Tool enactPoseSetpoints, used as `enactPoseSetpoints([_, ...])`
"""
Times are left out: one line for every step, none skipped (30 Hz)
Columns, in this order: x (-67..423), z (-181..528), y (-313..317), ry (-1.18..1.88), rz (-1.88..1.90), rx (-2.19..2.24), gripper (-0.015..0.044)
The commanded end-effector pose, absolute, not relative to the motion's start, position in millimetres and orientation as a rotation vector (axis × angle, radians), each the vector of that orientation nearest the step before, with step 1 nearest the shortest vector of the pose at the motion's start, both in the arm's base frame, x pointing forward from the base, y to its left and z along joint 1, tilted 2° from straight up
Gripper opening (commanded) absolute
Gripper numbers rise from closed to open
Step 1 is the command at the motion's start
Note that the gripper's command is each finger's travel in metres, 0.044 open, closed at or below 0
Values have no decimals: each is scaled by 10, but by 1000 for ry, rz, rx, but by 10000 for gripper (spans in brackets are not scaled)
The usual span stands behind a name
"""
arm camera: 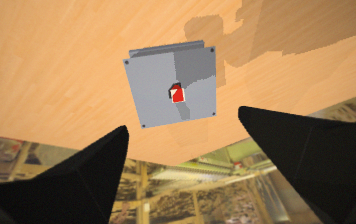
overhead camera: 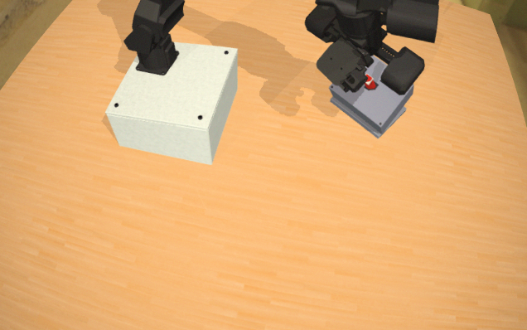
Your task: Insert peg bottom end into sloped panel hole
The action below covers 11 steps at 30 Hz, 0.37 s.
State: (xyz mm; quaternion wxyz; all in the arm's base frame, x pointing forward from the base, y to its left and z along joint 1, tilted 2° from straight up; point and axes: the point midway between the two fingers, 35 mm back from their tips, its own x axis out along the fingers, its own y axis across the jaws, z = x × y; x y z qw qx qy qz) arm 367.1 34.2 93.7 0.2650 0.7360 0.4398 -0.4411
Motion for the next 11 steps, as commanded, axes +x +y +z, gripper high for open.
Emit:
enactPoseSetpoints([3655, 1030, 311, 1189, -1177, 1992, 440])
enactPoseSetpoints([3651, 1040, 305, 1189, -1177, 1992, 440])
enactPoseSetpoints([3650, 1043, 303, 1189, -1177, 1992, 440])
enactPoseSetpoints([3650, 1043, 303, 1189, -1177, 1992, 440])
enactPoseSetpoints([3650, 1043, 303, 1189, -1177, 1992, 440])
enactPoseSetpoints([3650, 1043, 303, 1189, -1177, 1992, 440])
enactPoseSetpoints([3650, 1043, 303, 1189, -1177, 1992, 440])
enactPoseSetpoints([3650, 1043, 303, 1189, -1177, 1992, 440])
enactPoseSetpoints([3650, 1043, 303, 1189, -1177, 1992, 440])
enactPoseSetpoints([3650, 1043, 303, 1189, -1177, 1992, 440])
enactPoseSetpoints([3650, 1043, 303, 1189, -1177, 1992, 440])
